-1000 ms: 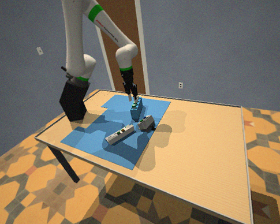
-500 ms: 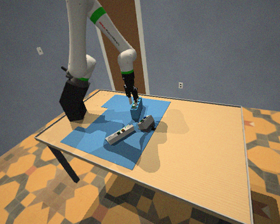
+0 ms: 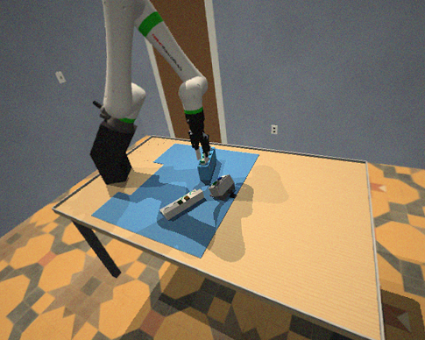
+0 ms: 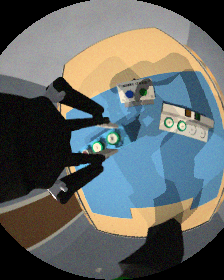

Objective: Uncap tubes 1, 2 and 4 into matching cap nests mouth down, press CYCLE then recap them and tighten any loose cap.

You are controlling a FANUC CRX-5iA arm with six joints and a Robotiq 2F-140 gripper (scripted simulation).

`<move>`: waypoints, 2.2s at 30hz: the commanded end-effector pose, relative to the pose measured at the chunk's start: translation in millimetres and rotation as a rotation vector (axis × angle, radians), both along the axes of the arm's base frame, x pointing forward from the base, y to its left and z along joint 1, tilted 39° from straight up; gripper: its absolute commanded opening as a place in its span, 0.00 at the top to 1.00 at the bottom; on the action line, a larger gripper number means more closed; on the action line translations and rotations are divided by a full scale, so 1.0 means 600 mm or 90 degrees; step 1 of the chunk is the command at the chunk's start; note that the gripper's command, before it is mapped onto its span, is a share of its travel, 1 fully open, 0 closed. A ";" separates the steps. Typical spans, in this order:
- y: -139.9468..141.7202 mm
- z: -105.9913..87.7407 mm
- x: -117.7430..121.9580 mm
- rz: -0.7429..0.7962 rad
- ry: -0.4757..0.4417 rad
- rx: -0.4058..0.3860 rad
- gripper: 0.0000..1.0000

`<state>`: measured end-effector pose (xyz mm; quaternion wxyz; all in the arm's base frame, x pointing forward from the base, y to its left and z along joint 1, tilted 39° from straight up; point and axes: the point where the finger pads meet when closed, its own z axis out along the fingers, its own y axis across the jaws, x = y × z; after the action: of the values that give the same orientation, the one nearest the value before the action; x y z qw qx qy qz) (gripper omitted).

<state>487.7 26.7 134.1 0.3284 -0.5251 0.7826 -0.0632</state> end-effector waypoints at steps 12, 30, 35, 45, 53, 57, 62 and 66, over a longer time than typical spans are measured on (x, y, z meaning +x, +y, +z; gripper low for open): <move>0.002 -0.007 0.006 0.000 0.000 0.000 0.65; 0.002 -0.007 0.006 0.000 0.000 0.000 1.00; 0.002 -0.007 0.006 0.123 -0.039 -0.092 1.00; 0.002 -0.007 0.006 0.321 -0.102 -0.240 1.00; 0.002 -0.007 0.005 0.517 -0.164 -0.387 1.00; 0.002 -0.007 0.005 0.517 -0.164 -0.387 1.00; 0.002 -0.007 0.005 0.517 -0.164 -0.387 0.65; 0.002 -0.007 0.005 0.517 -0.164 -0.387 0.65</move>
<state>490.9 29.2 130.4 0.2497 -0.8448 0.4170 -0.2237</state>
